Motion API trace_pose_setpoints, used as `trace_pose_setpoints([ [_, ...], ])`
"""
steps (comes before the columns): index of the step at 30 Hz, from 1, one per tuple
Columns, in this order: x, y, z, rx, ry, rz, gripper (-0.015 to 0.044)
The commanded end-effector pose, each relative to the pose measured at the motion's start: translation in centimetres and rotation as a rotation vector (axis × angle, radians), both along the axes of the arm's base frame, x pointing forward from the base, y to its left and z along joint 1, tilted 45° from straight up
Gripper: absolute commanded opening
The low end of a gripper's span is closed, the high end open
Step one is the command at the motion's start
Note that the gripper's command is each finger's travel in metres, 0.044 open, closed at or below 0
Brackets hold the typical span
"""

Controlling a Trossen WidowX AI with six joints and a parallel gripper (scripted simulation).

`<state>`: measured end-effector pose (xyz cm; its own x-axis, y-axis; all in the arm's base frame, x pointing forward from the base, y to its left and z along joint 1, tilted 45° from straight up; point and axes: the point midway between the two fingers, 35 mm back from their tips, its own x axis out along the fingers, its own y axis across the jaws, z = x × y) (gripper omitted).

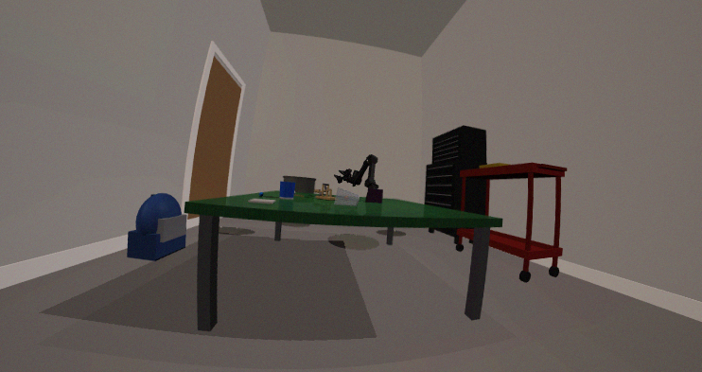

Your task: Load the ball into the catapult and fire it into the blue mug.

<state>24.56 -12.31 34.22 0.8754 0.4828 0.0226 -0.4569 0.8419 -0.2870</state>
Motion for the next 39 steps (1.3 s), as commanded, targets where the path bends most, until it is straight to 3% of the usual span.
trace_pose_setpoints([
  [1,0.0,0.0,0.0,0.001,0.000,0.000,0.0426],
  [21,5.4,-0.7,0.3,0.120,-0.044,-0.016,0.0440],
  [39,11.5,-0.5,-1.8,0.190,0.012,-0.082,0.0440],
])
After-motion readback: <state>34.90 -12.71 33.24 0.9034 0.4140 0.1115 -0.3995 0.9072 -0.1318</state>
